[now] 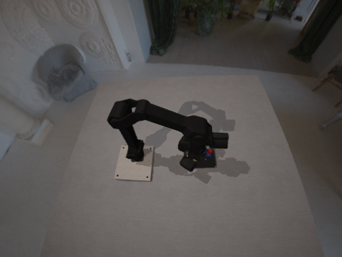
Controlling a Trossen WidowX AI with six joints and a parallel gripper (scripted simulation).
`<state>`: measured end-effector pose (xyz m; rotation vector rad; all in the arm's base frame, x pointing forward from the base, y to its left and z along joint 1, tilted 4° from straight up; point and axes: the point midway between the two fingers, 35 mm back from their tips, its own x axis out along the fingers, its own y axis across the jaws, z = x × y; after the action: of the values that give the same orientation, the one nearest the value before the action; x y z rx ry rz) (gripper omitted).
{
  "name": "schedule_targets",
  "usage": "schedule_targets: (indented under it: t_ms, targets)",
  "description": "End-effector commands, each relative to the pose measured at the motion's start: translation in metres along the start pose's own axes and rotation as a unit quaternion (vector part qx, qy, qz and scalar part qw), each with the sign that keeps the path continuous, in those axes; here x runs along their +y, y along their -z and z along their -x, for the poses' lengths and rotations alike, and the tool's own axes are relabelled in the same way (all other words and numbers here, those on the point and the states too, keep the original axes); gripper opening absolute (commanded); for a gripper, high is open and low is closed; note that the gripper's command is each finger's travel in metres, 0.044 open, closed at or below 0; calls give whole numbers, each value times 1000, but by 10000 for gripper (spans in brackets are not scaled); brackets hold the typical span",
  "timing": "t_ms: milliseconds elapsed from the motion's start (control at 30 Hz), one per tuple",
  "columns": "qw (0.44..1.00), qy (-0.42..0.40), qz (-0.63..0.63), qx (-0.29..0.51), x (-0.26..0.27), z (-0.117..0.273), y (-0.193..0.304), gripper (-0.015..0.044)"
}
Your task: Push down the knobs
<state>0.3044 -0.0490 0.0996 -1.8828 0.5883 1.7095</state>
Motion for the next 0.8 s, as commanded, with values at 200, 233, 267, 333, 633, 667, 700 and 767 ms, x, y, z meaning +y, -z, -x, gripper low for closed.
schedule_targets:
  t_ms: [200,233,267,333,633,667,700,767]
  targets:
    - [1000,-7,-1,-10,-1,-2,3,0]
    - [1000,-7,-1,-10,-1,0,3,0]
    - [1000,-7,-1,-10,-1,1,3,0]
    - [1000,-7,-1,-10,-1,5,3,0]
    - [1000,-7,-1,-10,-1,19,3,0]
    - [1000,-7,-1,-10,-1,21,3,0]
    - [1000,-7,-1,-10,-1,22,3,0]
    - [1000,-7,-1,-10,-1,25,3,0]
